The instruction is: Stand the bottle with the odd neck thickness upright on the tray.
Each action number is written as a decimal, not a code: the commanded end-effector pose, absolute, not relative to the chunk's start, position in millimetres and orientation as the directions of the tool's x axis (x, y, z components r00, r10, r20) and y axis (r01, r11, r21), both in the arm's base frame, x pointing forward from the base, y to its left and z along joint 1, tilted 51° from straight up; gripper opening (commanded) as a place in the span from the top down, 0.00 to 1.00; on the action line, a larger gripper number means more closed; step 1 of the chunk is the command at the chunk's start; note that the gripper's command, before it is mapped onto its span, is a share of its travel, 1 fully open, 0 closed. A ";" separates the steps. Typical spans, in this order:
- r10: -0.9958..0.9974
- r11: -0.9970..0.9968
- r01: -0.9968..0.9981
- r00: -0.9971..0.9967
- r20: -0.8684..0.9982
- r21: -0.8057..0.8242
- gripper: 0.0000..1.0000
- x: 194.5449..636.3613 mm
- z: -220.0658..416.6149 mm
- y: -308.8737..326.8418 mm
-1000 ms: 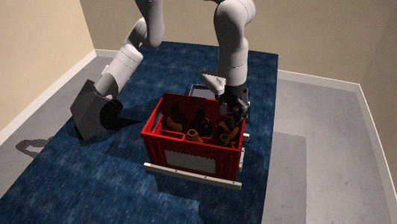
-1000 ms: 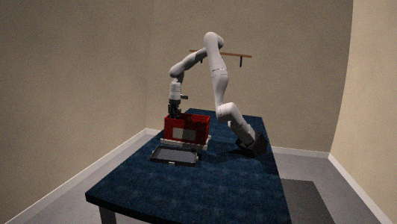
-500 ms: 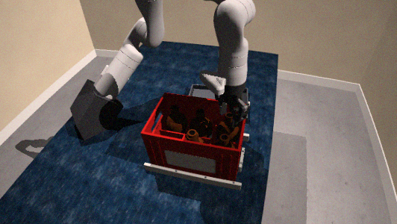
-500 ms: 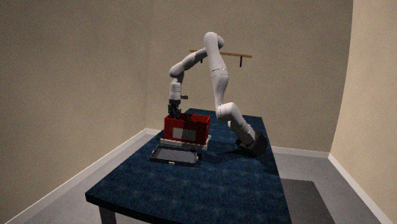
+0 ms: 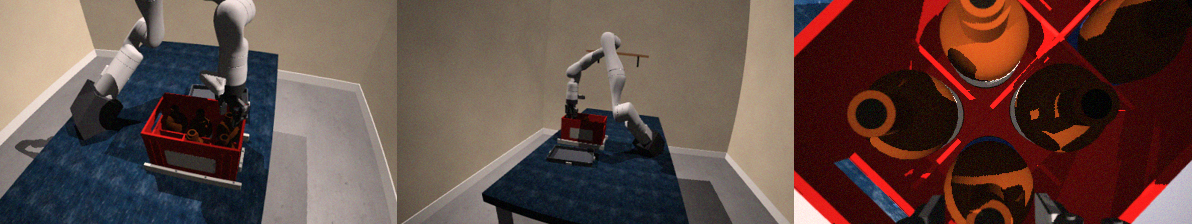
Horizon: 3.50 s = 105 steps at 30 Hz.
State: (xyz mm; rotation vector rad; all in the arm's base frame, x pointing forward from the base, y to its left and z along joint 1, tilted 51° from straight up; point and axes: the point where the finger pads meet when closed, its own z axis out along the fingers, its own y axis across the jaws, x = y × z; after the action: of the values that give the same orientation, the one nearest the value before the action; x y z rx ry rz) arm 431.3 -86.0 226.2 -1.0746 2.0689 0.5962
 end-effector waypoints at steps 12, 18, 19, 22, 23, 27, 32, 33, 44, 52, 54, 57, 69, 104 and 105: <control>-0.502 0.547 -0.834 -0.395 -0.769 0.071 1.00 431.4 226.5 -86.6; -0.502 0.547 -0.834 -0.395 -0.769 0.071 1.00 431.4 226.5 -86.6; -0.502 0.547 -0.834 -0.395 -0.769 0.071 1.00 431.4 226.5 -86.6; -0.502 0.547 -0.834 -0.395 -0.769 0.071 1.00 431.4 226.5 -86.6; -0.502 0.547 -0.834 -0.395 -0.769 0.071 1.00 431.4 226.5 -86.6; -0.502 0.547 -0.834 -0.395 -0.769 0.071 1.00 431.4 226.5 -86.6; -0.502 0.547 -0.834 -0.395 -0.769 0.071 1.00 431.4 226.5 -86.6; -0.502 0.547 -0.834 -0.395 -0.769 0.071 1.00 431.4 226.5 -86.6; -0.502 0.547 -0.834 -0.395 -0.769 0.071 1.00 431.4 226.5 -86.6; -0.502 0.547 -0.834 -0.395 -0.769 0.071 1.00 431.4 226.5 -86.6; -0.502 0.547 -0.834 -0.395 -0.769 0.071 1.00 431.4 226.5 -86.6; -0.502 0.547 -0.834 -0.395 -0.769 0.071 1.00 431.4 226.5 -86.6; -0.502 0.547 -0.834 -0.395 -0.769 0.071 1.00 431.4 226.5 -86.6; -0.502 0.547 -0.834 -0.395 -0.769 0.071 0.36 431.4 226.5 -86.6; -0.502 0.547 -0.834 -0.395 -0.769 0.071 0.36 431.4 226.5 -86.6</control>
State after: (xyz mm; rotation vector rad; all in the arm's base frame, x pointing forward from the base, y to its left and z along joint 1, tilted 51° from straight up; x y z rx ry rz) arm 431.3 -86.0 226.2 -1.0746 2.0689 0.5962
